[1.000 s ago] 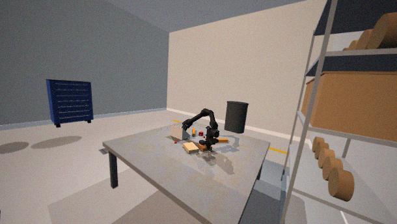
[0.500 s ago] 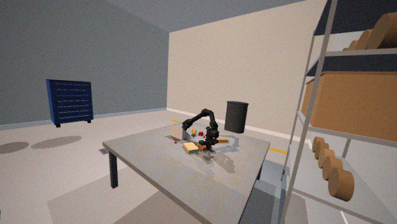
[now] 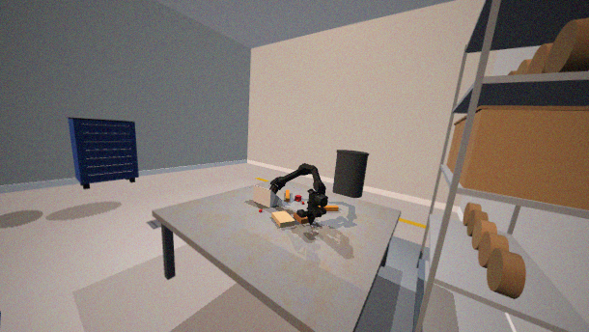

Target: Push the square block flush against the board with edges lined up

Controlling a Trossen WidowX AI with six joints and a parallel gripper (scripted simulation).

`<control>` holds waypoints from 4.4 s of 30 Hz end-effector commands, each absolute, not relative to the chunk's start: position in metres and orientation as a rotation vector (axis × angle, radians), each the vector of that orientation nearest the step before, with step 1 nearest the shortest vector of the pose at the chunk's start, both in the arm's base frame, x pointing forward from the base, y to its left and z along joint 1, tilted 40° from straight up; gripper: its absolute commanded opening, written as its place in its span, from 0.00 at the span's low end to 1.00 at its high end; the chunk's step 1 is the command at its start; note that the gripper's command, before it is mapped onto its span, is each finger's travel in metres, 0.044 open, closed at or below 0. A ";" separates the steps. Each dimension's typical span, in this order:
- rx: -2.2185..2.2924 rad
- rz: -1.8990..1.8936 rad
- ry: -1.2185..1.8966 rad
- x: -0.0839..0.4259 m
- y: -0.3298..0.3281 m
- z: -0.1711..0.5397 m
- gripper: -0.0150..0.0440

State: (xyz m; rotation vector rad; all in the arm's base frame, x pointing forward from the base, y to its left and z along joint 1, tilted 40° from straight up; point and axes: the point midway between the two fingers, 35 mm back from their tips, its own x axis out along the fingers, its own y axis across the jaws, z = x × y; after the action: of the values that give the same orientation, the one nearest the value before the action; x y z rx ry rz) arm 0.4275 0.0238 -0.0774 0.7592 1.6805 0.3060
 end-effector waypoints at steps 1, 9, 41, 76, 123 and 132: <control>0.762 0.306 1.683 0.433 0.023 -0.080 0.25; 0.762 0.306 1.683 0.444 0.021 -0.084 0.25; 0.257 0.806 1.456 0.432 0.019 -0.012 0.25; -0.431 1.384 0.941 0.404 0.088 -0.010 0.25; -0.433 1.384 0.941 0.404 0.092 -0.022 0.25; -0.432 1.384 0.940 0.408 0.103 -0.013 0.25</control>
State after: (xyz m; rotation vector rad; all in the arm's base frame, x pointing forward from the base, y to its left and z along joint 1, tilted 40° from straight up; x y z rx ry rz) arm 0.4058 0.0979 -0.0177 -0.4324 0.9443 1.3829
